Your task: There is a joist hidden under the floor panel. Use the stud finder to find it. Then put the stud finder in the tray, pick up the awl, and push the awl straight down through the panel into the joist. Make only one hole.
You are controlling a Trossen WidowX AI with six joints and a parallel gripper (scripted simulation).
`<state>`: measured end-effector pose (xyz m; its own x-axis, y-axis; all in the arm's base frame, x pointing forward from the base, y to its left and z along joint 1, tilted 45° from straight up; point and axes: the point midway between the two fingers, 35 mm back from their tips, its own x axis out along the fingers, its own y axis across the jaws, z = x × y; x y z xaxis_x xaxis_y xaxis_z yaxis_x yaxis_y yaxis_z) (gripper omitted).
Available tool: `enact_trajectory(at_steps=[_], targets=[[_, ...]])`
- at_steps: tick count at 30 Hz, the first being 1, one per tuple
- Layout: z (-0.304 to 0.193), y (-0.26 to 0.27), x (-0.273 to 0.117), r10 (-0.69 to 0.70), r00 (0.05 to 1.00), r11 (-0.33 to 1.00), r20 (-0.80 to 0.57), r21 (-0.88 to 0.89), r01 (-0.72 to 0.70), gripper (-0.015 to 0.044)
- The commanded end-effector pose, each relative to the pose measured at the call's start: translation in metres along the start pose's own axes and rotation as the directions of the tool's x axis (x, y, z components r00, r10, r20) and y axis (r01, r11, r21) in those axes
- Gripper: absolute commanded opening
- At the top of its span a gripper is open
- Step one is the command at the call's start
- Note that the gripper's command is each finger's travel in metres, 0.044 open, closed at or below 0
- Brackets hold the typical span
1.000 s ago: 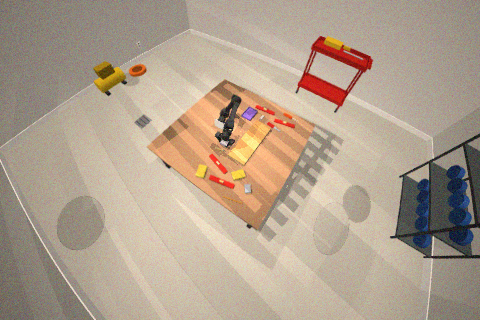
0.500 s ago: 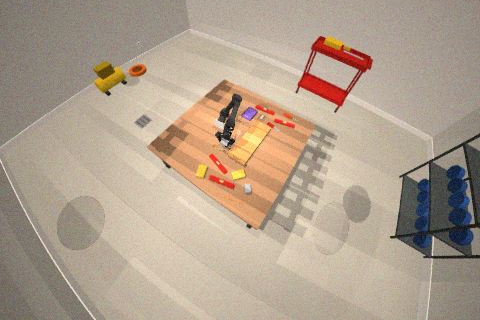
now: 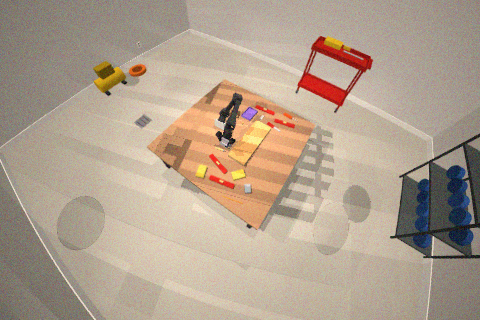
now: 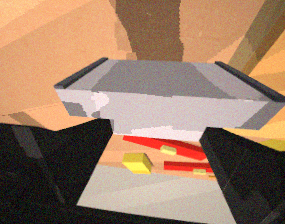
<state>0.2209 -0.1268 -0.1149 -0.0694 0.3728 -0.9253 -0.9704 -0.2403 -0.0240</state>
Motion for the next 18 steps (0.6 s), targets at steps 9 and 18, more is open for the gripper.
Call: enact_trajectory(at_steps=[9,18], targets=[[0.0001,-0.0005,-0.0011,0.002,0.998,1.0,-0.07,0.003,-0.001,0.0],[0.0016,-0.0006,-0.0007,0.003,0.993,1.0,-0.121,0.003,-0.003,0.0]])
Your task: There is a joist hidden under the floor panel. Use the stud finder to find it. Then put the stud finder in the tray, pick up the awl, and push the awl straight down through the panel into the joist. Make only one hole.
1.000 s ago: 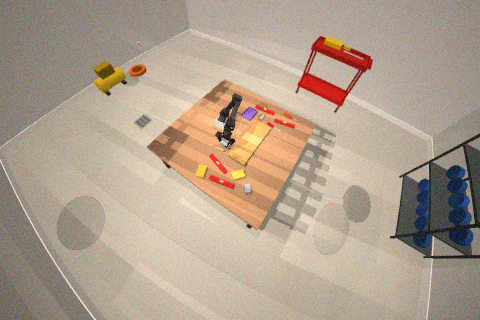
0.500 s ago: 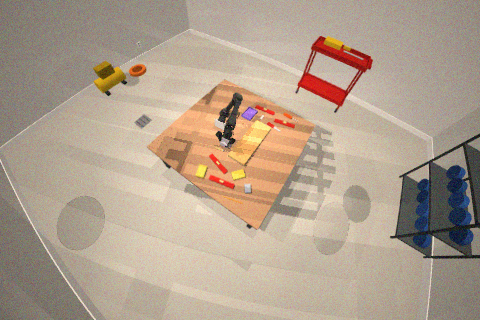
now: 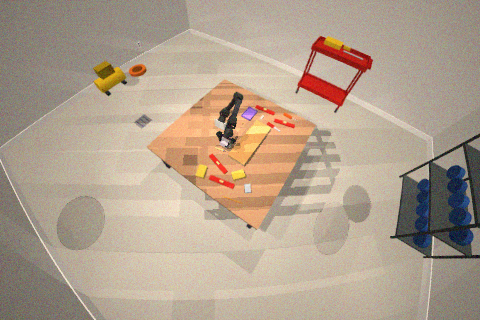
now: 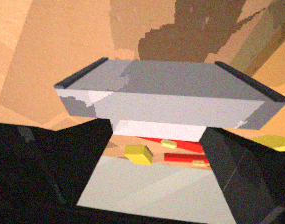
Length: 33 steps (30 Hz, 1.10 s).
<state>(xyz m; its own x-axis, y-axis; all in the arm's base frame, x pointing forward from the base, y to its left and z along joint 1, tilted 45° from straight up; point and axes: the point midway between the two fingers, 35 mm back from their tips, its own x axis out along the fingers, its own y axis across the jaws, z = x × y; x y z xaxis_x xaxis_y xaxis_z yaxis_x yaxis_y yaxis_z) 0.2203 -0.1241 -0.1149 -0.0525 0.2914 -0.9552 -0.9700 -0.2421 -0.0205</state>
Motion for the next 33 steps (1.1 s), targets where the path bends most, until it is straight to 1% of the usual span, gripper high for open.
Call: enact_trajectory(at_steps=[1,33], targets=[[-0.0009,-0.0006,-0.0016,-0.001,0.999,1.0,-0.039,0.003,0.001,0.0],[0.0043,-0.0007,-0.0004,0.001,0.977,1.0,-0.215,0.005,0.0,0.0]])
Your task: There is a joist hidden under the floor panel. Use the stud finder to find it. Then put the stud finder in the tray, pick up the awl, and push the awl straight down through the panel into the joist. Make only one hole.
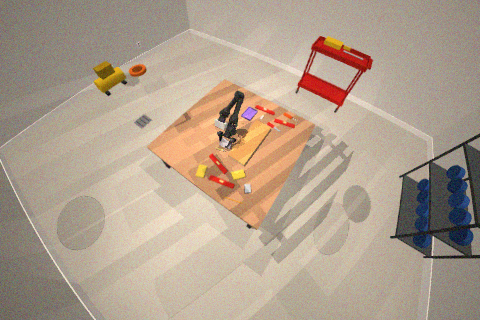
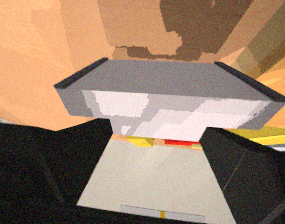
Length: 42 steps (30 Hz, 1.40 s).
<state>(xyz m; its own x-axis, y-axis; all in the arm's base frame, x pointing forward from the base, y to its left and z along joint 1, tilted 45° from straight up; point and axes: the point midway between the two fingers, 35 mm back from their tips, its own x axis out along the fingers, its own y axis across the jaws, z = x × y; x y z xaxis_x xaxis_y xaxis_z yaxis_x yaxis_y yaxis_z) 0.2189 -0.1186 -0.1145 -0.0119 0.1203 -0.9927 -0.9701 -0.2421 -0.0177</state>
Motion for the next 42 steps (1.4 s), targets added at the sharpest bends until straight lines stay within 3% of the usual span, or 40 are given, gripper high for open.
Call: enact_trajectory(at_steps=[1,42], targets=[[-0.0014,-0.0007,-0.0015,-0.002,0.999,1.0,-0.043,0.004,0.002,0.0],[0.0067,-0.0008,-0.0005,-0.003,0.953,1.0,-0.302,0.008,0.005,0.0]])
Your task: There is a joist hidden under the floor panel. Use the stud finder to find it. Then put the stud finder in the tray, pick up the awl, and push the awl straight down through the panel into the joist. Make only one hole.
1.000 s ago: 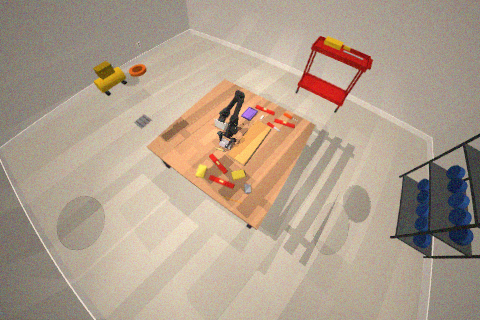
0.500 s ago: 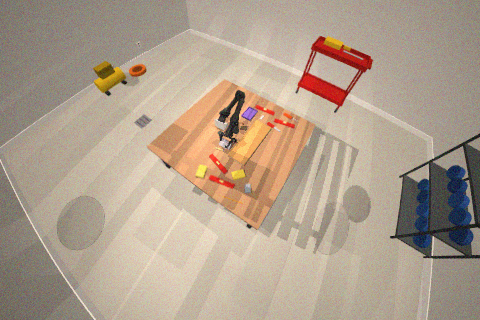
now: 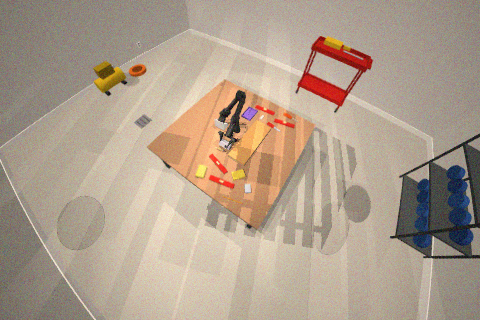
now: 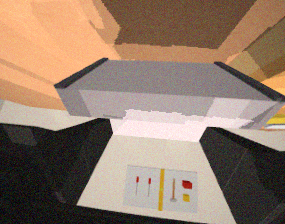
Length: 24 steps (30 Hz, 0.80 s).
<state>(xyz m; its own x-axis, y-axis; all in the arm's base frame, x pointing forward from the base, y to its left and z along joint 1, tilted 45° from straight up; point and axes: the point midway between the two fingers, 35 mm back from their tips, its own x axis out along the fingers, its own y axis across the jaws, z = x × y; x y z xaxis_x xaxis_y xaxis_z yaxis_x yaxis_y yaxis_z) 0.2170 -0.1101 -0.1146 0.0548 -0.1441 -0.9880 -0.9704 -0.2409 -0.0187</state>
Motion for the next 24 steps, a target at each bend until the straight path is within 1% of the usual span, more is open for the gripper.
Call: enact_trajectory(at_steps=[1,24], targets=[[-0.0022,-0.0007,-0.0009,-0.002,0.999,1.0,-0.037,0.007,0.002,0.0],[0.003,-0.0005,-0.0004,0.0,0.981,1.0,-0.196,0.008,0.002,0.0]])
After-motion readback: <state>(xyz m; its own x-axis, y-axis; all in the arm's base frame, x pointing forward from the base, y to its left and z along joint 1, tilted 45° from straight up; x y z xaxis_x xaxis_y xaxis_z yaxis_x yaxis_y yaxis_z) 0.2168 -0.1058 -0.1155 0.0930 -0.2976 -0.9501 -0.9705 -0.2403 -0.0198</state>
